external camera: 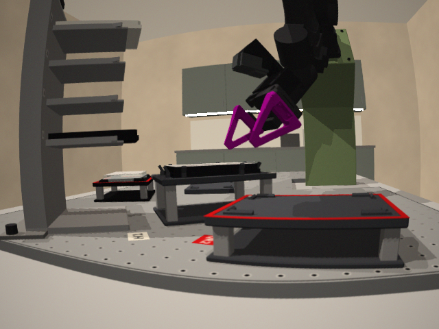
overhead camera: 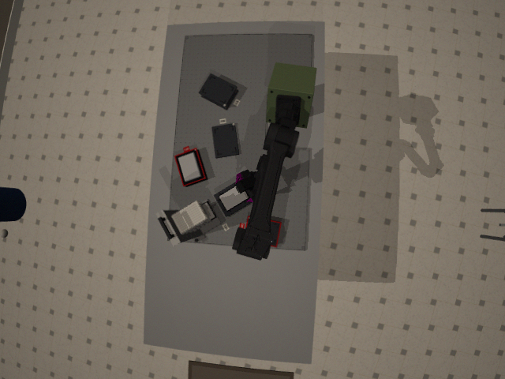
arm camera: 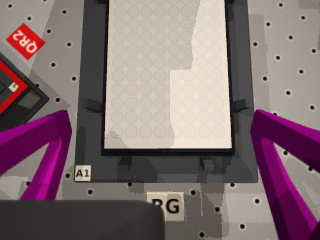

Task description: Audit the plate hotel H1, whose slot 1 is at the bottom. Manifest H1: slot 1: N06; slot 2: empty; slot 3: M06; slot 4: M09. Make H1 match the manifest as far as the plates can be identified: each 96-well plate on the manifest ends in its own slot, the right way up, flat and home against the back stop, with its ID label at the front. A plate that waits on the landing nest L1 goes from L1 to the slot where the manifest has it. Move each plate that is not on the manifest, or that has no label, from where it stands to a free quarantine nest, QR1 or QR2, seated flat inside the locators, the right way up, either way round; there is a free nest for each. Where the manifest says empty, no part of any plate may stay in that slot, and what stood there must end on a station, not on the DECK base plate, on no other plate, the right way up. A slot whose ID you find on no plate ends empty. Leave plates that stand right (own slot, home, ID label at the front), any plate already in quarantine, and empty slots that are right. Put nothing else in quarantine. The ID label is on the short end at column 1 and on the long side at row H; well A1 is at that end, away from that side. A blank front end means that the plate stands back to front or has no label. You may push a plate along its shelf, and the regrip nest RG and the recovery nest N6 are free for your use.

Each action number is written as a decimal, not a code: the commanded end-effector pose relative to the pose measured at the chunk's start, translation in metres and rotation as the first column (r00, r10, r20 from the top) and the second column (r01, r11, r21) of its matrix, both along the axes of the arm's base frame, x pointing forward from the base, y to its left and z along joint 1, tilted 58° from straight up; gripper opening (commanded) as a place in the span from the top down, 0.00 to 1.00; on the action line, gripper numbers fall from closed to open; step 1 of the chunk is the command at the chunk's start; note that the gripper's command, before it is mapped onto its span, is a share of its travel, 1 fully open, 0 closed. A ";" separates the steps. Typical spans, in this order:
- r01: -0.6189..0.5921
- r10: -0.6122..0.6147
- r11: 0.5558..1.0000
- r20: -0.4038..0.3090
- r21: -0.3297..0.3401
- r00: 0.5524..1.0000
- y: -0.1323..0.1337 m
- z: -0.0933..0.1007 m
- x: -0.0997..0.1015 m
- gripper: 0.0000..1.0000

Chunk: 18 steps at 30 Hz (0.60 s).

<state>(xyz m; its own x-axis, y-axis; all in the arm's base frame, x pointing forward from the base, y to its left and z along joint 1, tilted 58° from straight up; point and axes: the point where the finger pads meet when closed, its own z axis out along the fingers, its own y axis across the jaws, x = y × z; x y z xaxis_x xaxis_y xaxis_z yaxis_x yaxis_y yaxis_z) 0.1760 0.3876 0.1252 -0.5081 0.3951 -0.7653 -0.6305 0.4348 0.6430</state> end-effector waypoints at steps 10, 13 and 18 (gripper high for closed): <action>0.015 -0.015 0.999 -0.008 -0.036 1.000 -0.038 0.001 -0.003 0.00; 0.015 -0.015 0.999 -0.008 -0.036 1.000 -0.040 0.002 -0.003 0.00; 0.015 -0.015 0.999 -0.008 -0.035 1.000 -0.047 0.006 -0.004 0.00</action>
<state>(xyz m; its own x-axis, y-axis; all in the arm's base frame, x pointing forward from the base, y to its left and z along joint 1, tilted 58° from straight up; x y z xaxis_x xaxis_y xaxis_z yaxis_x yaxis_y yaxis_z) 0.1728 0.3645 0.1377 -0.5077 0.3949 -0.7657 -0.6306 0.4352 0.6426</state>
